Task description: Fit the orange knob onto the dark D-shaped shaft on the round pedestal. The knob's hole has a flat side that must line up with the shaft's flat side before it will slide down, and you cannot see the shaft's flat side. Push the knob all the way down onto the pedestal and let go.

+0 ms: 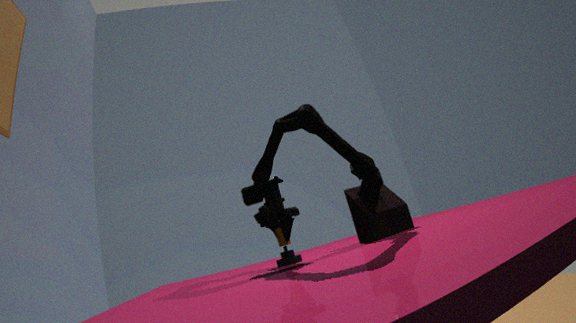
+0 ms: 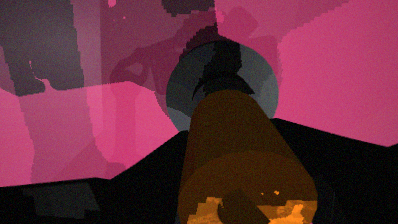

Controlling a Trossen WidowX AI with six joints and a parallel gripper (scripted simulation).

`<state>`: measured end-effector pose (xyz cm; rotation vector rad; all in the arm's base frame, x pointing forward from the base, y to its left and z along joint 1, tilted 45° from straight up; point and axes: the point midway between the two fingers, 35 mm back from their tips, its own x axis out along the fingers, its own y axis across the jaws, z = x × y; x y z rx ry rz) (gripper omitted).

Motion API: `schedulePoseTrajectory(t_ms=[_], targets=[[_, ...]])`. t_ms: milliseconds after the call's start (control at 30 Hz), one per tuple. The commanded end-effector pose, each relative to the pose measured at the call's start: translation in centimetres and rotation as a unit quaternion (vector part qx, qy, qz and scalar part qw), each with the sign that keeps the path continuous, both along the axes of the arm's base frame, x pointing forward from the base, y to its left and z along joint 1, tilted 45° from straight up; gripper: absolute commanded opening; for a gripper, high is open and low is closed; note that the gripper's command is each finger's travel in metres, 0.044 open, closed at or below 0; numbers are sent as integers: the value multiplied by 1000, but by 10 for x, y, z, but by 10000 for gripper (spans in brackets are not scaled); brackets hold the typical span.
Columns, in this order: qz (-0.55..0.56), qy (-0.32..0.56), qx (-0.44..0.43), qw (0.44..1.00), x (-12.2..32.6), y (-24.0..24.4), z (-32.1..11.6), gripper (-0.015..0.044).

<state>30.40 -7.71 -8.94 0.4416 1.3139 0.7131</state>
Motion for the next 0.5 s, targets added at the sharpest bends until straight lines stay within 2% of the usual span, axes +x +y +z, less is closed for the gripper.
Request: schedulePoseTrajectory(t_ms=[0,133,467], targets=[[25,-25,-4,999,1,-1,1,0],[69,-68,-9,995,2,0,-1,0],[69,-68,-9,995,1,2,-2,0]])
